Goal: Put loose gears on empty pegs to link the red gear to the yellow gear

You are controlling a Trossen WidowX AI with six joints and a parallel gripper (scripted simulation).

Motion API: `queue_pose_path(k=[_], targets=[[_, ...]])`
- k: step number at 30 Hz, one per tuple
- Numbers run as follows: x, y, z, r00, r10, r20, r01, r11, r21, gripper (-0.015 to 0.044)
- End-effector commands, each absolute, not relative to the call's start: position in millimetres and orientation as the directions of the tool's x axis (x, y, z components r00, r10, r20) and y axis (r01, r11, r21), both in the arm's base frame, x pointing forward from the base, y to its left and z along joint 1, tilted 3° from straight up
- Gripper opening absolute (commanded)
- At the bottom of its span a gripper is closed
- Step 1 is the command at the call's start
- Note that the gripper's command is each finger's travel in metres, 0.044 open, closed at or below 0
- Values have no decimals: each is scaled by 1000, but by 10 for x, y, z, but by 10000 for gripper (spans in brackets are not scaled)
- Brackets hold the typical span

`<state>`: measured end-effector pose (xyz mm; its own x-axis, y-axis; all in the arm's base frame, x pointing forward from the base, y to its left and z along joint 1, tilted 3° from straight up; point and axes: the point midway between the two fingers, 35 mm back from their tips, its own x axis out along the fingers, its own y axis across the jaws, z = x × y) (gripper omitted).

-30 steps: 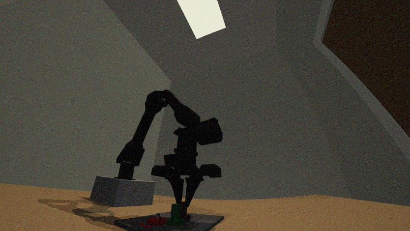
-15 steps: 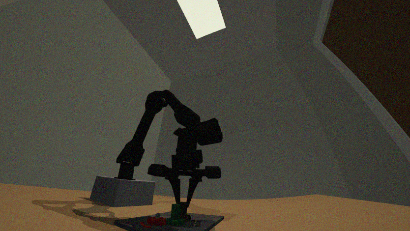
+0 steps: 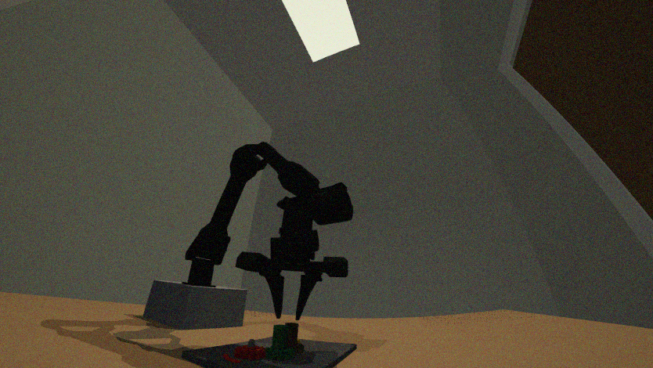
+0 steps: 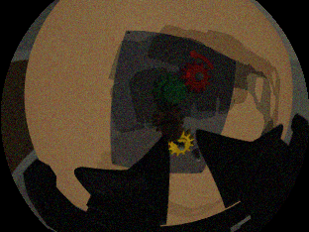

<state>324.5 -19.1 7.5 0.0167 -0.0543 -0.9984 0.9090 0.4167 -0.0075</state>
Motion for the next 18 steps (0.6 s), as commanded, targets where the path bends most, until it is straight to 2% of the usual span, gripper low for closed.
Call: queue_pose_path(k=[1, 5, 10, 16, 18], targets=[[3296, -178, 387, 47, -55, -997, 928, 371, 23, 140], [3294, -177, 404, 47, -55, -997, 929, 368, 24, 140], [3222, -153, 830, 45, -55, -997, 923, 385, 20, 271], [3222, -153, 830, 45, -55, -997, 923, 385, 20, 429], [3222, -153, 830, 45, -55, -997, 923, 385, 20, 440]])
